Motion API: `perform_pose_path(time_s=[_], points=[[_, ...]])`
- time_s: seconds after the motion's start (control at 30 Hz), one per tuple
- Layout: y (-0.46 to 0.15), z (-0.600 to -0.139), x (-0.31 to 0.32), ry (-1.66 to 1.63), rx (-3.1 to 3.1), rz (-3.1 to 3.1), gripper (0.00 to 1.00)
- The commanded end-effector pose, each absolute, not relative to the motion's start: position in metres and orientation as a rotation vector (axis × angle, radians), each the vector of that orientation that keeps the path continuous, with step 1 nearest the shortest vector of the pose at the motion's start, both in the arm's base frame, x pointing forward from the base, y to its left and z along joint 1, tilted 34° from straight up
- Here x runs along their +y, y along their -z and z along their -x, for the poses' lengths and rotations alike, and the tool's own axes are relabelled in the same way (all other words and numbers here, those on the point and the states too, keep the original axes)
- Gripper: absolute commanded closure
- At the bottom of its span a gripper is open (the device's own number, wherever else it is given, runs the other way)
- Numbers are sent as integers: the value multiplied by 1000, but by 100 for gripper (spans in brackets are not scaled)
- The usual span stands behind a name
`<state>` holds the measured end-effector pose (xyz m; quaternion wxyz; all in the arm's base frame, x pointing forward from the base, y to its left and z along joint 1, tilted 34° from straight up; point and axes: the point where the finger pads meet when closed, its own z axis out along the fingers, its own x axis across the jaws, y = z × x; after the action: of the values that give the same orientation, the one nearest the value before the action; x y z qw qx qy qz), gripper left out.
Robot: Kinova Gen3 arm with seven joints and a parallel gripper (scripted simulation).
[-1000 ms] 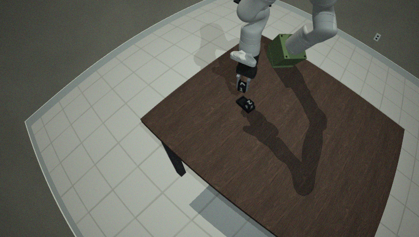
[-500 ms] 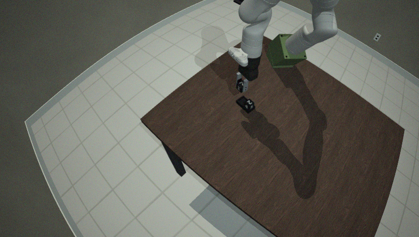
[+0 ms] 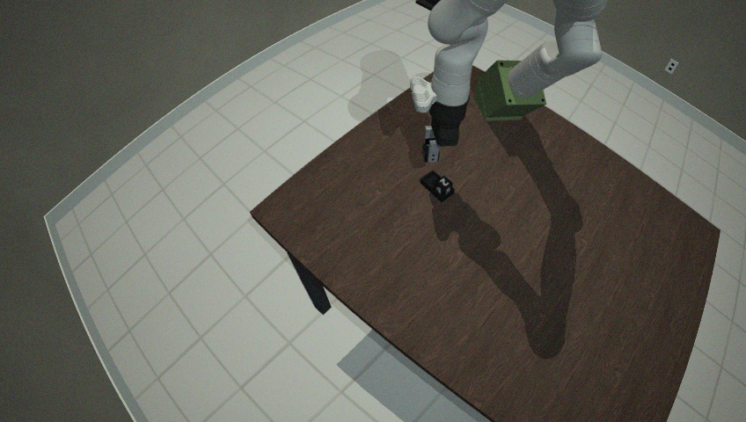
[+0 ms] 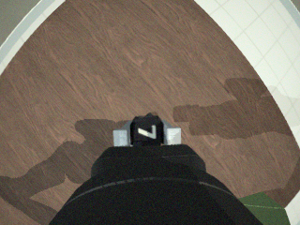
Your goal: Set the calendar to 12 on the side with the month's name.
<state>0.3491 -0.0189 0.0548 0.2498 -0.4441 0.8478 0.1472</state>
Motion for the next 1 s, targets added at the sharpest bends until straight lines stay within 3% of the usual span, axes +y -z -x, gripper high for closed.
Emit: perform_pose_path(time_s=[0.0,0.97], points=[[-55,-349,-17,-425,2352,1146,40],[-53,-337,-15,-647,2693,271,40]])
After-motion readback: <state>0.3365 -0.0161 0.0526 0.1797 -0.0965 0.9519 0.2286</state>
